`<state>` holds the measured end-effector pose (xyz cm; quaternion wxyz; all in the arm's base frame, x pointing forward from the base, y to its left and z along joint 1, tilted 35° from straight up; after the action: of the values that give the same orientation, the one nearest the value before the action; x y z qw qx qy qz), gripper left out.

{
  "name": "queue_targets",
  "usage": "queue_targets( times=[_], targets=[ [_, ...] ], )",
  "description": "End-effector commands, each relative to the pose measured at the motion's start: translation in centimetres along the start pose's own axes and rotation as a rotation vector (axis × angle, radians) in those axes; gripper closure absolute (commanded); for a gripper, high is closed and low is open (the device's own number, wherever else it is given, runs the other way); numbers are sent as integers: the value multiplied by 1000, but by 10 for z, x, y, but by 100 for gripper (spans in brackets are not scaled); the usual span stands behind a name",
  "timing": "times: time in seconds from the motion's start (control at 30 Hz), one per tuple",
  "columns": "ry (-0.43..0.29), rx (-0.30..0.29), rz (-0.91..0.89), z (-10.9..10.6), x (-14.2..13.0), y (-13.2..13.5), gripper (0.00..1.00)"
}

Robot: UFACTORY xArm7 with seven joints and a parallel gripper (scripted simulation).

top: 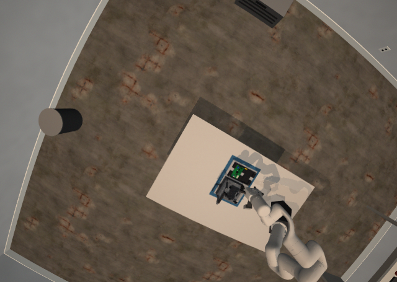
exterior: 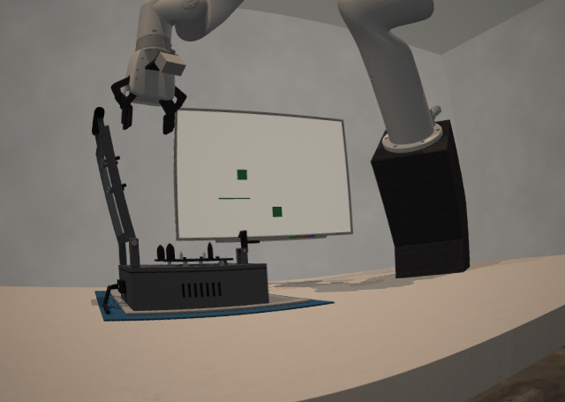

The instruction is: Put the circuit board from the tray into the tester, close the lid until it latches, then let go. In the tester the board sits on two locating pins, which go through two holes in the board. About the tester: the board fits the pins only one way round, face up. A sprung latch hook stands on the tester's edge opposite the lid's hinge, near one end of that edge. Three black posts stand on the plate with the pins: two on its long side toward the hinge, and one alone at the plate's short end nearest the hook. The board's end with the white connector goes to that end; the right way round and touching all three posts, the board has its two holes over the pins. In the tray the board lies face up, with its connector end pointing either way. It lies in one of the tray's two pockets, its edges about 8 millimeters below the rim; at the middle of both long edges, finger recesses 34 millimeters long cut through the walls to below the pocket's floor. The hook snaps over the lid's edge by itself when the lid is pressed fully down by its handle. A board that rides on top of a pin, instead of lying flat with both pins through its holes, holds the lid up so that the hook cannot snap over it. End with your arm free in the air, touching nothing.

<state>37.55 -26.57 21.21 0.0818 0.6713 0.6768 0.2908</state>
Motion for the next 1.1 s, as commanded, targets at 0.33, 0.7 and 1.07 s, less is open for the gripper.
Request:
queue_targets(
  times=[0.33,0.7,1.07],
  targets=[
    [2,-4,-414,-1,-1,1,0],
    [1,-4,-677,-1,-1,1,0],
    [1,-5,-976,-1,-1,1,0]
  ],
)
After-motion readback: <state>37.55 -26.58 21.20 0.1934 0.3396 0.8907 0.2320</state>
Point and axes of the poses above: the point where the finger pads meet when closed, its own z axis out along the fingers, its own y axis across the jaws, x = y × z, the point moved 1 cm from there along -z, back along the fingers, and after that the axes turned 14 degrees about z, right-handed, at the moved point
